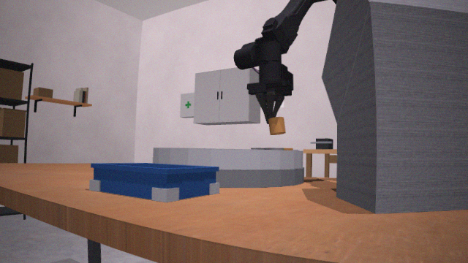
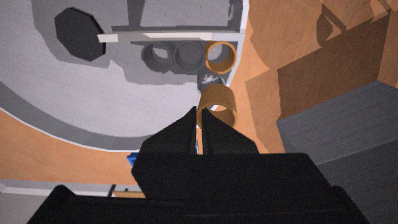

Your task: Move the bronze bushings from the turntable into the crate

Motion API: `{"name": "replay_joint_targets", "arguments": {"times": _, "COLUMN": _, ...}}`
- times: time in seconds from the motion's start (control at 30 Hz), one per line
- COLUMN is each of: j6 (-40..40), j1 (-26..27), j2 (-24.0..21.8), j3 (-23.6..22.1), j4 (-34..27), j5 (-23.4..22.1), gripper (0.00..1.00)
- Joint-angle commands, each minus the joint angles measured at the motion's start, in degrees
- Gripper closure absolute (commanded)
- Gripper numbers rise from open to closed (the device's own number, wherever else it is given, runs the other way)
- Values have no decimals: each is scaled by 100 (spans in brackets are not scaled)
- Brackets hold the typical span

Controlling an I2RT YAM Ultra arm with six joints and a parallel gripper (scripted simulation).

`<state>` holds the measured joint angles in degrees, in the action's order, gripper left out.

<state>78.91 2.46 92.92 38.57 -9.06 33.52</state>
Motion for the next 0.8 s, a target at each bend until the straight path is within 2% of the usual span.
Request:
{"name": "replay_joint_targets", "arguments": {"times": 0.0, "j6": 57, "j1": -130, "j2": -191, "j3": 111, "j4": -83, "j5": 116, "gripper": 100}}
{"name": "replay_joint_targets", "arguments": {"times": 0.27, "j6": 67, "j1": -163, "j2": -164, "j3": 149, "j4": -84, "j5": 128, "gripper": 100}}
{"name": "replay_joint_targets", "arguments": {"times": 0.33, "j6": 76, "j1": -209, "j2": 65, "j3": 158, "j4": -86, "j5": 147, "gripper": 100}}
{"name": "replay_joint_targets", "arguments": {"times": 0.77, "j6": 271, "j1": -901, "j2": 722, "j3": 355, "j4": -78, "j5": 427, "gripper": 100}}
